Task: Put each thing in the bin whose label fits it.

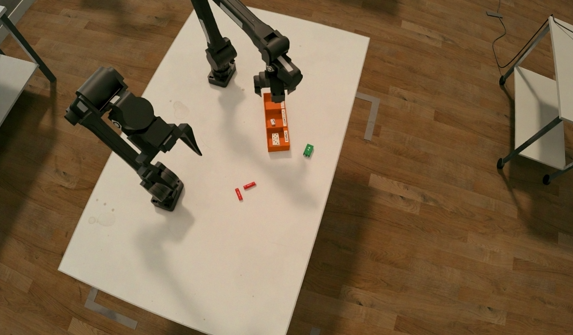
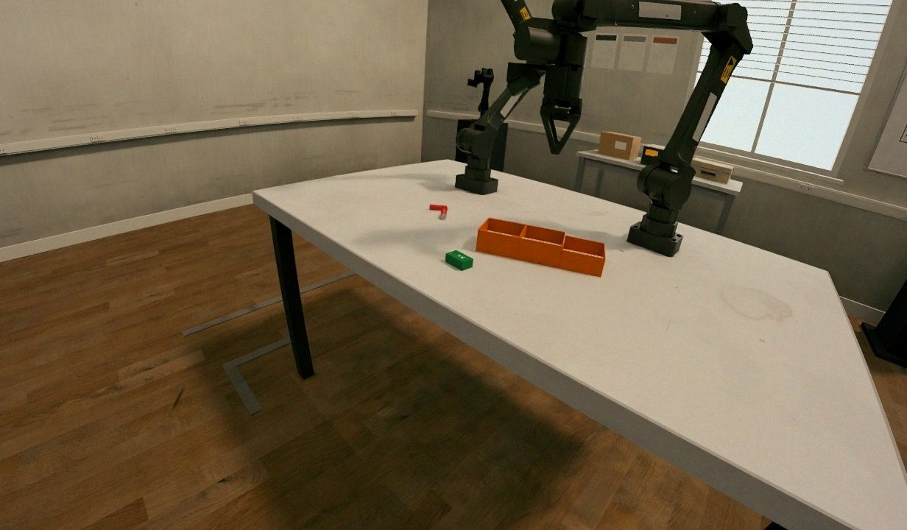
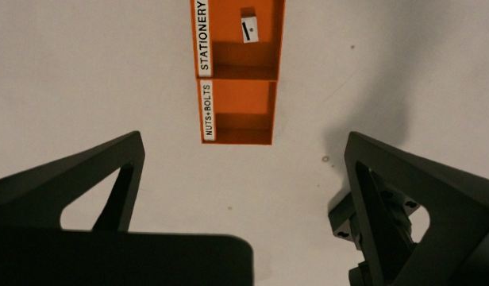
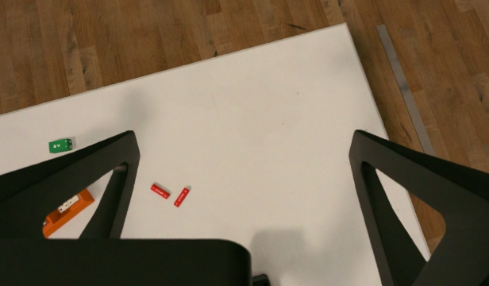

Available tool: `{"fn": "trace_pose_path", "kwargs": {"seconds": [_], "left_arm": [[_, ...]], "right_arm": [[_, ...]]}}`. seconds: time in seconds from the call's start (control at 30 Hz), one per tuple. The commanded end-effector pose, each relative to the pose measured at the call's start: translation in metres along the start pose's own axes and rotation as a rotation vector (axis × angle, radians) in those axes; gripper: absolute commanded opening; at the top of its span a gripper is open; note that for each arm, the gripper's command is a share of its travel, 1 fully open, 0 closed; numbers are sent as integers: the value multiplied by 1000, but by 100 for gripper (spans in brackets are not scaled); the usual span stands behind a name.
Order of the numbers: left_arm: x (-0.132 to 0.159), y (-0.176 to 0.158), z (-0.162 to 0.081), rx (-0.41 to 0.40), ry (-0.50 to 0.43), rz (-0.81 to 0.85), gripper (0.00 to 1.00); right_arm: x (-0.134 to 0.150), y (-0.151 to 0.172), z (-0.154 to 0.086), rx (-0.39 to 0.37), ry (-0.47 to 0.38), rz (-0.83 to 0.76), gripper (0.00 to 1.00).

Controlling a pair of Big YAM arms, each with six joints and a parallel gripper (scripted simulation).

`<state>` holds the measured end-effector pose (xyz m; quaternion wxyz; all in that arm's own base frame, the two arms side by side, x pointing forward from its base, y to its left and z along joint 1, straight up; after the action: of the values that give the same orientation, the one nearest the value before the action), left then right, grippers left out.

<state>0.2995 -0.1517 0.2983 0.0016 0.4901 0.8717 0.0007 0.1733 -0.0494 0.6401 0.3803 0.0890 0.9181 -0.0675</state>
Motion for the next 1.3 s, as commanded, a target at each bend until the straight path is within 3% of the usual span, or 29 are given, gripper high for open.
{"fn": "trace_pose_path", "kwargs": {"seconds": [0.0,0.07,1.27], "left_arm": [[1,-4,-3,-5,-13,19,100],[-4,2,-11,-16,-28,4,100],[-4,2,-11,-16,-28,4,100]], "right_arm": [[-9,2,-28,0,-94,-15,100],[-9,2,-28,0,-94,-15,100],[-9,2,-28,0,-94,-15,100]]}}
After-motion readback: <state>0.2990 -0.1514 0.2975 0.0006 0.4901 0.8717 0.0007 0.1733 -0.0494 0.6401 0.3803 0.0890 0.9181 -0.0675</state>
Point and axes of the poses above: on each arm, the point where the finger pads meet when closed, its own z axis out along the fingers, its own y axis across the jaws, x = y × z, the point moved 10 cm from there along -z, back along the fingers, and after that the axes turned 5 degrees about -z, right-handed, at the moved point
